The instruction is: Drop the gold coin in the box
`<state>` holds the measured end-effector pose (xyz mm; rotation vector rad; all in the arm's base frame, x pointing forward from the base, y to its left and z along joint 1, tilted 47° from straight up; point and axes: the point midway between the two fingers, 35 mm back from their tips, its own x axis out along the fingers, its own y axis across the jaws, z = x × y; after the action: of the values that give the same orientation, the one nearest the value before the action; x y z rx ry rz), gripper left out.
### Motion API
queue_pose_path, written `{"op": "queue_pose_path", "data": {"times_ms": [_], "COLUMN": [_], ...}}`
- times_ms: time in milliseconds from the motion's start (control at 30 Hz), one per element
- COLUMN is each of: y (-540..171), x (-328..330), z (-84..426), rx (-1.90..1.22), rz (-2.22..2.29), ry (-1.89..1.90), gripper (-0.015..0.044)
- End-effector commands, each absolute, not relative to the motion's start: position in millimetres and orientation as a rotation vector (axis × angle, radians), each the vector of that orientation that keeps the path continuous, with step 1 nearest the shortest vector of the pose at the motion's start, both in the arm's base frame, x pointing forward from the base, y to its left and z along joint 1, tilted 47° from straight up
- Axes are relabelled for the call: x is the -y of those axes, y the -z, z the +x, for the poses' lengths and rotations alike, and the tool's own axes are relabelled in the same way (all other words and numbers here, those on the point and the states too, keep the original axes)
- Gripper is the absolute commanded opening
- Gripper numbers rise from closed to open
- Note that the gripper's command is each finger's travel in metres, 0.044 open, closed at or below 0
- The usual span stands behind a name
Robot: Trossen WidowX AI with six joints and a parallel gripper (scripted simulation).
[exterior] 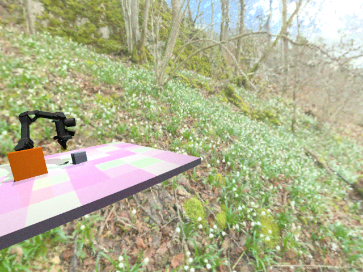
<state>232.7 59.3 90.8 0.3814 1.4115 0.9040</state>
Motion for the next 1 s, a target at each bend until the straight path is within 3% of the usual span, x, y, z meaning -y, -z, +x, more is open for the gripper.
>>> {"op": "queue_pose_path", "data": {"times_ms": [0,967], "y": [-90,-53], "x": [-58,-27], "z": [236,289], "rx": [-1.419,-1.418], "rz": [0.391,0.389], "ry": [-0.893,-0.891], "gripper": [0.0000,0.0000]}}
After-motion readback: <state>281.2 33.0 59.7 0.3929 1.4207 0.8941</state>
